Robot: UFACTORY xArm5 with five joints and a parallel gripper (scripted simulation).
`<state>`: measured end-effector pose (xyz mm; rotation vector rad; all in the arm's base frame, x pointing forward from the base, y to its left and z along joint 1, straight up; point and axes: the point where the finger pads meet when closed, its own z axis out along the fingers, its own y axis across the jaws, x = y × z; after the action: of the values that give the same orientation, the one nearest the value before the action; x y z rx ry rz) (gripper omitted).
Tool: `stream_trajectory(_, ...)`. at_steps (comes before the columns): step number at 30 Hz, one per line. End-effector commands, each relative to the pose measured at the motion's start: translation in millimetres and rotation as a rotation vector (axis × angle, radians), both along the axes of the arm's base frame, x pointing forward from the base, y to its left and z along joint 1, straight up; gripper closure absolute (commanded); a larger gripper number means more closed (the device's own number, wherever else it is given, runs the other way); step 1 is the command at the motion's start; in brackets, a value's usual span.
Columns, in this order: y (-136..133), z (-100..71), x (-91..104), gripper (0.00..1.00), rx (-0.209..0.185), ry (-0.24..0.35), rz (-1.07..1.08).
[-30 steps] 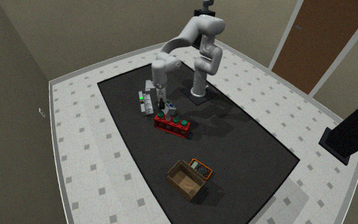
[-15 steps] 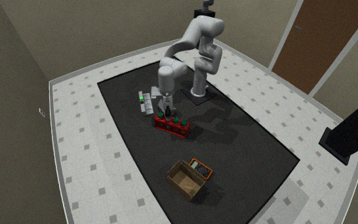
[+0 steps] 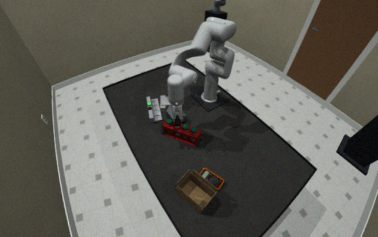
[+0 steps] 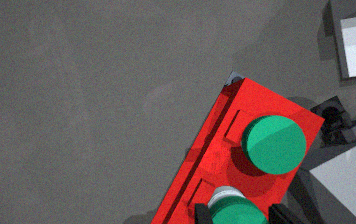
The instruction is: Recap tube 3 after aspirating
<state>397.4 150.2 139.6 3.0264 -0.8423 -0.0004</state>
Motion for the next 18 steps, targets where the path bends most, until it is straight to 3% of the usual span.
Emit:
stream_trajectory(1, 0.6, 1.1, 1.4, 1.0, 0.002, -0.005, 0.0)
stream_trajectory(18, 0.5, -3.2, 1.4, 1.0, 0.002, -0.005, 0.0)
